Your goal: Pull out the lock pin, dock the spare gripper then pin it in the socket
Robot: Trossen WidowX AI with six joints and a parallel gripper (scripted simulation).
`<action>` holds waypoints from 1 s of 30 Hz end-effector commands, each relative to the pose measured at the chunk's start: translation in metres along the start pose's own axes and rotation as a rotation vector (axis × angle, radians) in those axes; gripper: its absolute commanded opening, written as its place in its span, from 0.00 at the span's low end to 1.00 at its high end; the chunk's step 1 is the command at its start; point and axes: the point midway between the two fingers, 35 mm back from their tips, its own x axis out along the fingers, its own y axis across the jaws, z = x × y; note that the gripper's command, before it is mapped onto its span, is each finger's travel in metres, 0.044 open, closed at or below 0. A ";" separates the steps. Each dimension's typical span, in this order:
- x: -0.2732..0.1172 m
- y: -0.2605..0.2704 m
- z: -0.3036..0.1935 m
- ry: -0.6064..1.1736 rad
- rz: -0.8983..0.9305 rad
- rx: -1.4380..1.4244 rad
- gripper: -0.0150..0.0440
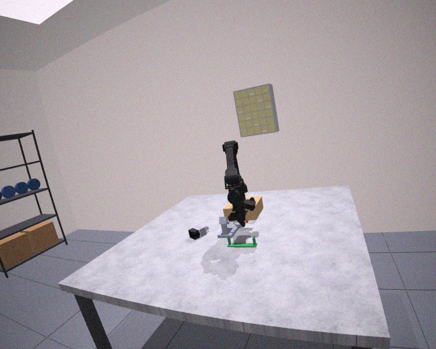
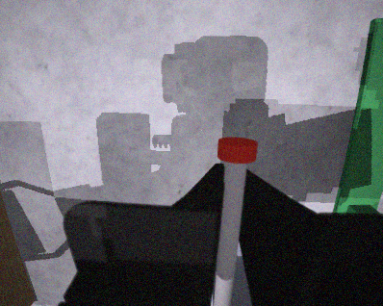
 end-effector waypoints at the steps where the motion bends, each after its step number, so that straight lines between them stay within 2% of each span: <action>1: -0.002 0.000 0.004 -0.036 0.000 0.000 0.25; 30: -0.004 -0.001 0.026 -0.045 -0.008 -0.003 0.25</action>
